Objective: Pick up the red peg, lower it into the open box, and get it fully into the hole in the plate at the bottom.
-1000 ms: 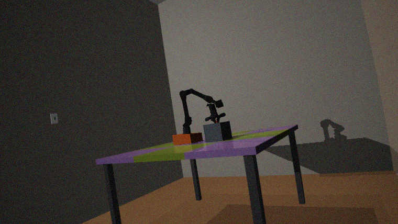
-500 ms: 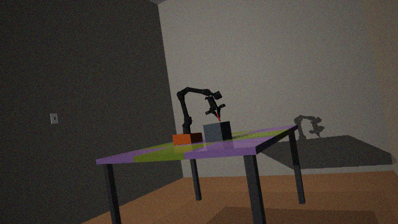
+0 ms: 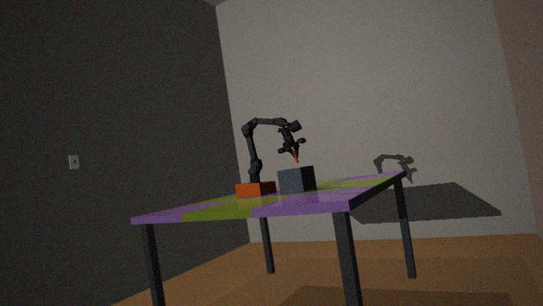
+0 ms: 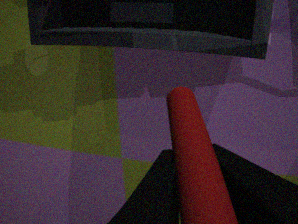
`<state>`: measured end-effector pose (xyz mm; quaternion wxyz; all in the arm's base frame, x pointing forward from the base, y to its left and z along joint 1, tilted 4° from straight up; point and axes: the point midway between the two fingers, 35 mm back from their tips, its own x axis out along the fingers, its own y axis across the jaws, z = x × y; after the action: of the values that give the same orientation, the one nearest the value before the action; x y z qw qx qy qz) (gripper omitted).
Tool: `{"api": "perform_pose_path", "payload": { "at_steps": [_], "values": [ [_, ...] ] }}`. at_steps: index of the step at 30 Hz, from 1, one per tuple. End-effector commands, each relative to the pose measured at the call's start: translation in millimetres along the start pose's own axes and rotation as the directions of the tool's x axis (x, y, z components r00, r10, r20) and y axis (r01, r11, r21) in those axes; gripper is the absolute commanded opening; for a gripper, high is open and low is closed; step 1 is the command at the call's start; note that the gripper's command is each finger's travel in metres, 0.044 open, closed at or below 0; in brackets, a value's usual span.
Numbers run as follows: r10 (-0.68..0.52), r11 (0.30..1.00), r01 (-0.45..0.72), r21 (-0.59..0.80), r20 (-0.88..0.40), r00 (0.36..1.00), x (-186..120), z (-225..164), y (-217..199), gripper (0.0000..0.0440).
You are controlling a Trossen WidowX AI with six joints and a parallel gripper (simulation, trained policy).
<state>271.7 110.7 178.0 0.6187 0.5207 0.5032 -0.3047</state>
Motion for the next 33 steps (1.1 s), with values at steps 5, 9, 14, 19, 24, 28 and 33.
{"api": "perform_pose_path", "payload": {
  "at_steps": [5,9,14,19,24,28,33],
  "values": [
    [-0.039,0.999,0.038,0.024,0.040,0.998,3,27,1,0.0000],
    [-0.061,0.998,0.059,0.036,0.050,0.997,6,39,2,0.0000],
    [-0.088,0.995,0.085,0.048,0.056,0.995,10,52,3,0.0000],
    [-0.114,0.992,0.111,0.054,0.055,0.992,16,64,3,0.0000],
    [-0.139,0.989,0.136,0.057,0.051,0.989,24,75,3,0.0000],
    [-0.157,0.986,0.154,0.058,0.049,0.986,33,83,2,0.0000],
    [-0.178,0.983,0.176,0.057,0.039,0.983,47,91,1,0.0000]
  ]
}}
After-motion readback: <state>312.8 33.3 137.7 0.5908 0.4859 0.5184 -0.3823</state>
